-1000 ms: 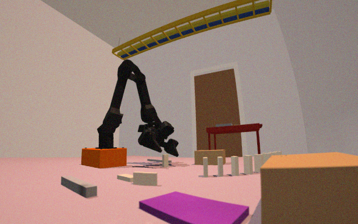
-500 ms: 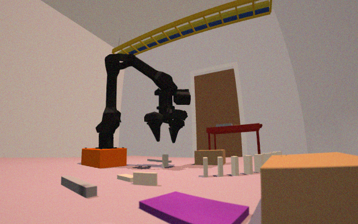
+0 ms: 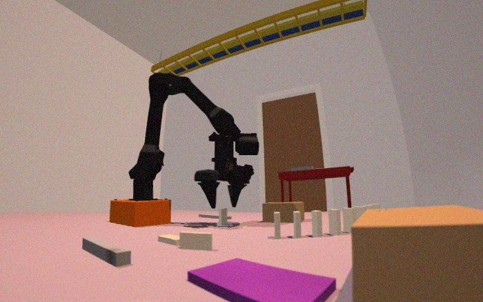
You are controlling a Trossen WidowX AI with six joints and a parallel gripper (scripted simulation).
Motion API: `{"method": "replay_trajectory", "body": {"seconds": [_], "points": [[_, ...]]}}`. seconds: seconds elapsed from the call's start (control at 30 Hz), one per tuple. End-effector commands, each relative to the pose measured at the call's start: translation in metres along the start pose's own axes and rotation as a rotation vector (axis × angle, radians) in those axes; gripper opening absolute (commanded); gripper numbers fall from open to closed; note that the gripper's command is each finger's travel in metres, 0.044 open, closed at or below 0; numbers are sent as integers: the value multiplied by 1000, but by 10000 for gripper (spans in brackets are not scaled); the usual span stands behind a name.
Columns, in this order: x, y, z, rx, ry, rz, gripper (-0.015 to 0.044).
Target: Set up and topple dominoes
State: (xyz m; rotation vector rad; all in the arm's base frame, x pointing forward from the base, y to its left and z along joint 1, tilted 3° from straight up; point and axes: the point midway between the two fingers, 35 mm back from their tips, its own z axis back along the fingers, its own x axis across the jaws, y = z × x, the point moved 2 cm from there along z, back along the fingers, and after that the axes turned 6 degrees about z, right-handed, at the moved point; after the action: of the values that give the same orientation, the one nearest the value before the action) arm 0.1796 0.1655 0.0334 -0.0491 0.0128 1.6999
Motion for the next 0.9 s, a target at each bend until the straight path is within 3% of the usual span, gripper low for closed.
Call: {"method": "replay_trajectory", "body": {"seconds": [0.0,0.47,0.87], "points": [[-2,4,-13,10,2,7,440],[-2,4,-28,10,2,7,440],[-2,4,-28,10,2,7,125]]}}
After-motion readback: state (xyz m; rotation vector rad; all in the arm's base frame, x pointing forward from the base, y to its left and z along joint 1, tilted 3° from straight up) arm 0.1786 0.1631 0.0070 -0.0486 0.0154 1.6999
